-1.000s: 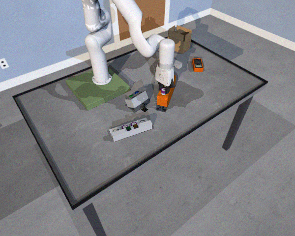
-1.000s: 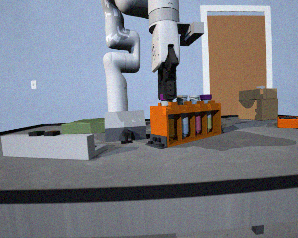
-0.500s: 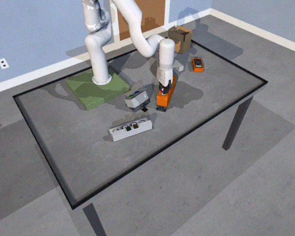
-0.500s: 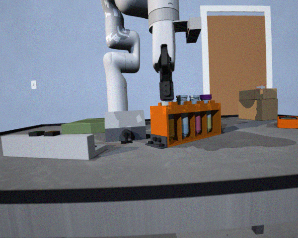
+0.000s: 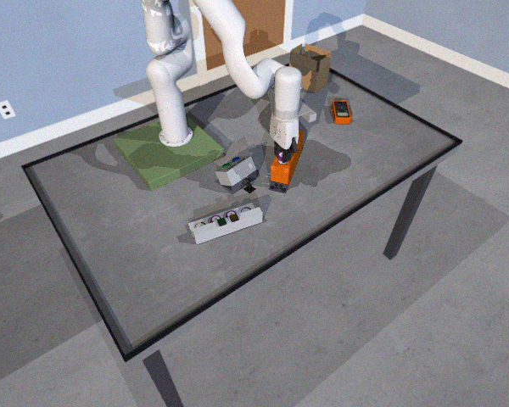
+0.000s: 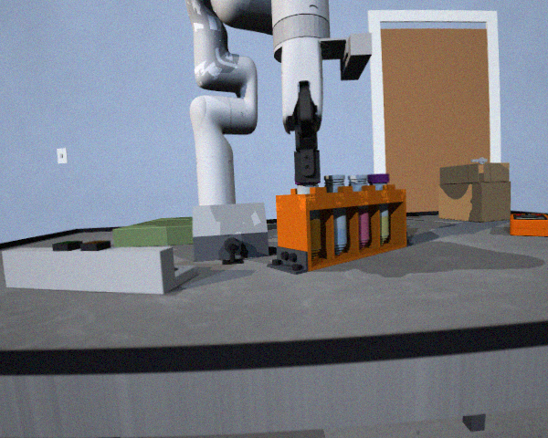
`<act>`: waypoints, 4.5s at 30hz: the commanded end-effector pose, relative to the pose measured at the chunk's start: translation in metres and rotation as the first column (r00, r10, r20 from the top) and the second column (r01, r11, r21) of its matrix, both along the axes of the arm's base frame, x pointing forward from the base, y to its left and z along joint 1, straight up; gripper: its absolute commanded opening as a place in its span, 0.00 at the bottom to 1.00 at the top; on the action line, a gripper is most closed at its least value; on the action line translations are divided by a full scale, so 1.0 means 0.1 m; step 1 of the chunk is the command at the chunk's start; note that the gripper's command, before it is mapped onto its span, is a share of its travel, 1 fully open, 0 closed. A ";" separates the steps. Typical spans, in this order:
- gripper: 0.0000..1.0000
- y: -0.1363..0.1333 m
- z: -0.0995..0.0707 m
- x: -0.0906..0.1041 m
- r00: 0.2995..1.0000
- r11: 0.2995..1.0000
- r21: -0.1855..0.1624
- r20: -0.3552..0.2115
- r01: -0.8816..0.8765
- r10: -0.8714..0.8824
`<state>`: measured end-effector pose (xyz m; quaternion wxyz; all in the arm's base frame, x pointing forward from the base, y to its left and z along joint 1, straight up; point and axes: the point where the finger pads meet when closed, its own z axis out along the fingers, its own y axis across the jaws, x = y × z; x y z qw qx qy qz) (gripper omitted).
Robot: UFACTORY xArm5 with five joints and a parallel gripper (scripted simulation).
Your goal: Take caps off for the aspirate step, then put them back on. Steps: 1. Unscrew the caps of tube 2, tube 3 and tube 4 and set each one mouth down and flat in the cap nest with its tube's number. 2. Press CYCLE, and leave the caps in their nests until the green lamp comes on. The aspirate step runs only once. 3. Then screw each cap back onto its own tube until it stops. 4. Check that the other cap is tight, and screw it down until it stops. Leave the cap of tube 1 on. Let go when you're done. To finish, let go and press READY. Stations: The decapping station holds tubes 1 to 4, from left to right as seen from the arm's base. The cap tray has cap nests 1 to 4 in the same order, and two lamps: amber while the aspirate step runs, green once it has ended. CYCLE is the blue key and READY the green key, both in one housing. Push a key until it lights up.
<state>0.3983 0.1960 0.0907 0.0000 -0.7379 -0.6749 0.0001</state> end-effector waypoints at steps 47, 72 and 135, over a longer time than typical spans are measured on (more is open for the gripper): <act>0.46 0.00 0.02 0.01 0.059 0.059 -0.002 0.003 -0.998 0.998; 0.46 0.00 0.02 0.01 0.768 0.768 0.001 0.004 -0.641 0.641; 0.00 0.00 0.02 0.01 0.591 0.591 0.000 0.004 -0.807 0.807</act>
